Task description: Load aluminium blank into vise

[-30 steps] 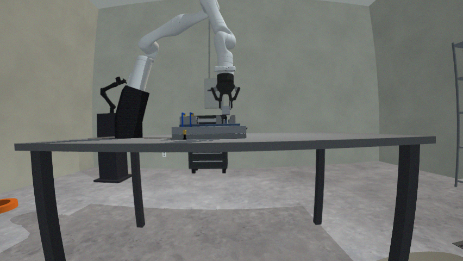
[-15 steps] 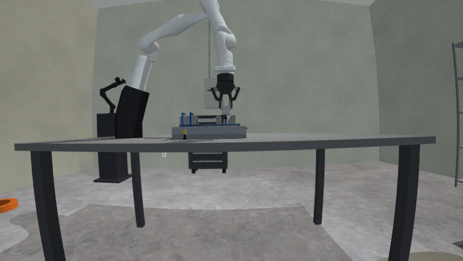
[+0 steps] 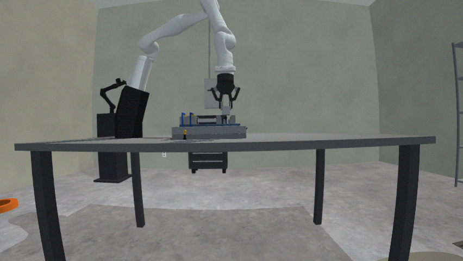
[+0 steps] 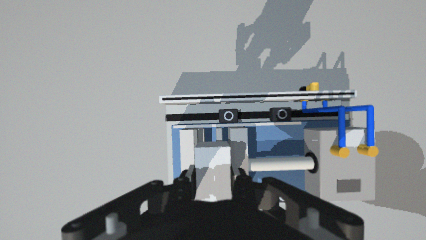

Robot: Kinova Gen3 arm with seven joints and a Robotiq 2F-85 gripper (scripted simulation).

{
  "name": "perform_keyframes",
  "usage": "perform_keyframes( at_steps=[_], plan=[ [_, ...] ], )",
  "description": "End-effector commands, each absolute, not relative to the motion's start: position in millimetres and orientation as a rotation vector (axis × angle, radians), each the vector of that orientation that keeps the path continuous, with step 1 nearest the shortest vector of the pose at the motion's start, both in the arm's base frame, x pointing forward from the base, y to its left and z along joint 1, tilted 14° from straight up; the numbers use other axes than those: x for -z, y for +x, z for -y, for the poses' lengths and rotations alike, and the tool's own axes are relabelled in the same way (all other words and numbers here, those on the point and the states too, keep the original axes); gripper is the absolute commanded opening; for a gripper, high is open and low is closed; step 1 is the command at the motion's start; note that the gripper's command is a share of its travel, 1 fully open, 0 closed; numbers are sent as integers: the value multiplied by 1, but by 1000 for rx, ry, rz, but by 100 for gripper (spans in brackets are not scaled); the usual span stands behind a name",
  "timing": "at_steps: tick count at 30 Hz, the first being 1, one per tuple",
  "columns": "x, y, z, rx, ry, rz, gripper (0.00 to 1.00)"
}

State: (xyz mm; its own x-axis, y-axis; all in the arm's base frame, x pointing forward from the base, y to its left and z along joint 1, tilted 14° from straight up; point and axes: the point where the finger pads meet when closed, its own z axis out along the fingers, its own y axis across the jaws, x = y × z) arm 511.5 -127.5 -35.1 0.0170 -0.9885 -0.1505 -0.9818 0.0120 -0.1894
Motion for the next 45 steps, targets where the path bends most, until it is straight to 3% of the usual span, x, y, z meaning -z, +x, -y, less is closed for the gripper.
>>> perform_keyframes(
  at_steps=[1, 45],
  plan=[
    [35, 512, 128, 42, -2051, -2047, 0],
    [48, 515, 126, 42, -2051, -2047, 0]
  ],
)
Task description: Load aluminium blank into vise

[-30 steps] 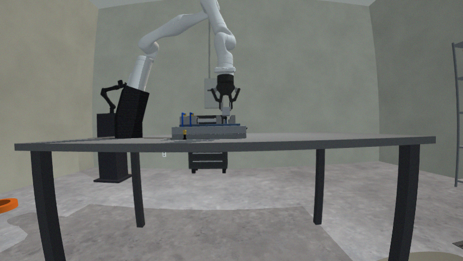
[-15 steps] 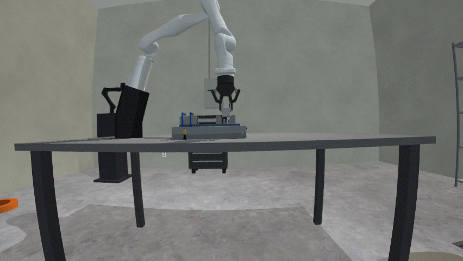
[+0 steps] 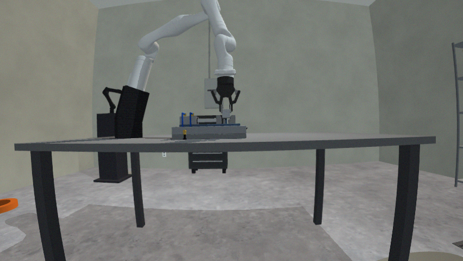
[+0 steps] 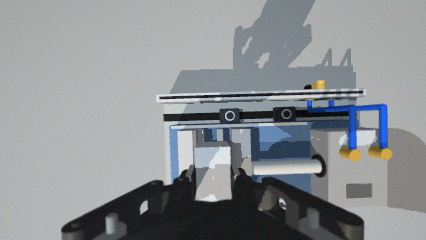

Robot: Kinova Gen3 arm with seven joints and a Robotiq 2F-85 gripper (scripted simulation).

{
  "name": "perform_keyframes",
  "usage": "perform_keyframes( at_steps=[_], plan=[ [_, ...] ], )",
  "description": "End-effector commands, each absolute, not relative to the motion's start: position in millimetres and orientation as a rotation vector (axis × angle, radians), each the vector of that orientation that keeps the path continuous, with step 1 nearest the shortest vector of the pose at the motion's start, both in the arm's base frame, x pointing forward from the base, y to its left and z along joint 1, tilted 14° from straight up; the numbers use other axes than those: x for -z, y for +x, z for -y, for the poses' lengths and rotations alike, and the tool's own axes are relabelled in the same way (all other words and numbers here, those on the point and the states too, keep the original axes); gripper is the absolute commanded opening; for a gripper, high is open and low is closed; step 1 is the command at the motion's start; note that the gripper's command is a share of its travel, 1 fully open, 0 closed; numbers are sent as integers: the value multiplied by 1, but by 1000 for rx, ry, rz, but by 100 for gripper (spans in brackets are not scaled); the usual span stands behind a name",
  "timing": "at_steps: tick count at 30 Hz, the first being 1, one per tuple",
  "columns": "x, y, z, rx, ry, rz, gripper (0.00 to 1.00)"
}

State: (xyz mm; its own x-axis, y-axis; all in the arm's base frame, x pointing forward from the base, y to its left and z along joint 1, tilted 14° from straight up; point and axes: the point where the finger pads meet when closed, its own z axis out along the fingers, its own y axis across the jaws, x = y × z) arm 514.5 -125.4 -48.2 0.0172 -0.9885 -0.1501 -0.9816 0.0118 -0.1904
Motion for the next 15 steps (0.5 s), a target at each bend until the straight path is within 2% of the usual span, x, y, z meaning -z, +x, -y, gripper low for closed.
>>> perform_keyframes(
  at_steps=[1, 15],
  plan=[
    [49, 515, 126, 42, -2051, -2047, 0],
    [51, 515, 125, 42, -2051, -2047, 0]
  ],
)
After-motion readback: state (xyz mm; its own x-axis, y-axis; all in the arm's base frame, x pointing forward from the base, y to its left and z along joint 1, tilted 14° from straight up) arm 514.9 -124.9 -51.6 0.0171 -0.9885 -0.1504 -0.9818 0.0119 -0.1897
